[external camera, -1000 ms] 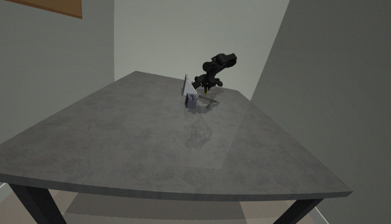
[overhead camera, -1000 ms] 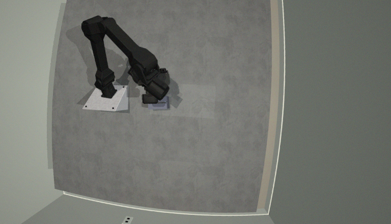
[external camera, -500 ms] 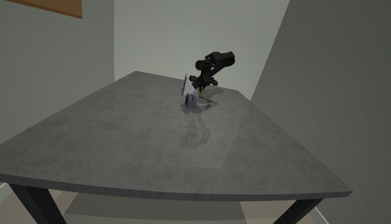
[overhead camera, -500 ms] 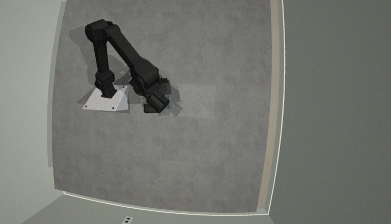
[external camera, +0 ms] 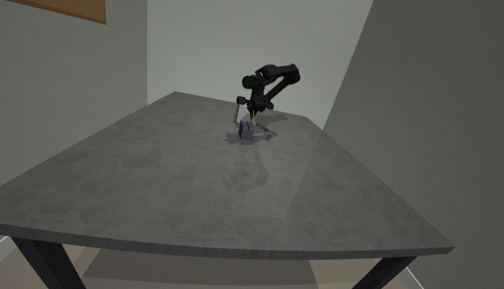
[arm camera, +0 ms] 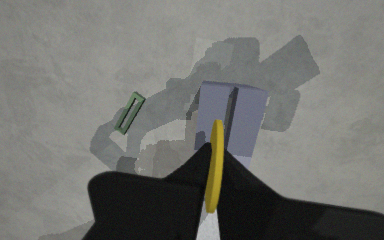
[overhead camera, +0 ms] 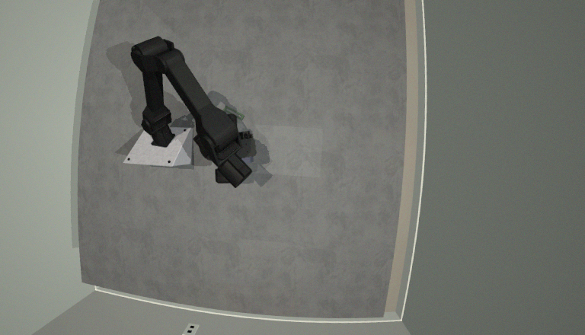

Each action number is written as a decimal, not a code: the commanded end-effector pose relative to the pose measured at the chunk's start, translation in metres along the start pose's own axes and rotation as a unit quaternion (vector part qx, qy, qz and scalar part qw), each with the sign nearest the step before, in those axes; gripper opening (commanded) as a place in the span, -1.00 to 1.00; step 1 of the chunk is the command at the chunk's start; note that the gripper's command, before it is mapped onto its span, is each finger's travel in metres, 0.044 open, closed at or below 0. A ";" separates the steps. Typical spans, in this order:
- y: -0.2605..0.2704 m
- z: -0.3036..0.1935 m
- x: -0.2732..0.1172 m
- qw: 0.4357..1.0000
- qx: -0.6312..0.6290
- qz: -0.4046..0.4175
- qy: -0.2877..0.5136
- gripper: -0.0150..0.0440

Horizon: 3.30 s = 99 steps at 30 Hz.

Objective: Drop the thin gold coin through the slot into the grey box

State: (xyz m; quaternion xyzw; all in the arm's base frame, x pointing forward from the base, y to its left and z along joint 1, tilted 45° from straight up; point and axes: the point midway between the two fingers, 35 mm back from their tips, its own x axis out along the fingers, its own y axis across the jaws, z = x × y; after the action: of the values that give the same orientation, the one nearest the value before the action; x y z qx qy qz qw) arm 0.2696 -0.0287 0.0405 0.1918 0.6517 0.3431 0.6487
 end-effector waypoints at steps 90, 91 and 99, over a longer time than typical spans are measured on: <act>-0.015 -0.002 0.019 1.000 -0.003 -0.001 -0.001 0.05; -0.015 -0.002 0.019 1.000 -0.003 -0.001 -0.001 0.05; -0.015 -0.002 0.016 1.000 -0.003 -0.001 -0.001 0.23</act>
State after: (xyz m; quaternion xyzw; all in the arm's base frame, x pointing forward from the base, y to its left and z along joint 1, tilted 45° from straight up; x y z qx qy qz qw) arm 0.2690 -0.0264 0.0165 0.1895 0.6504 0.3435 0.6504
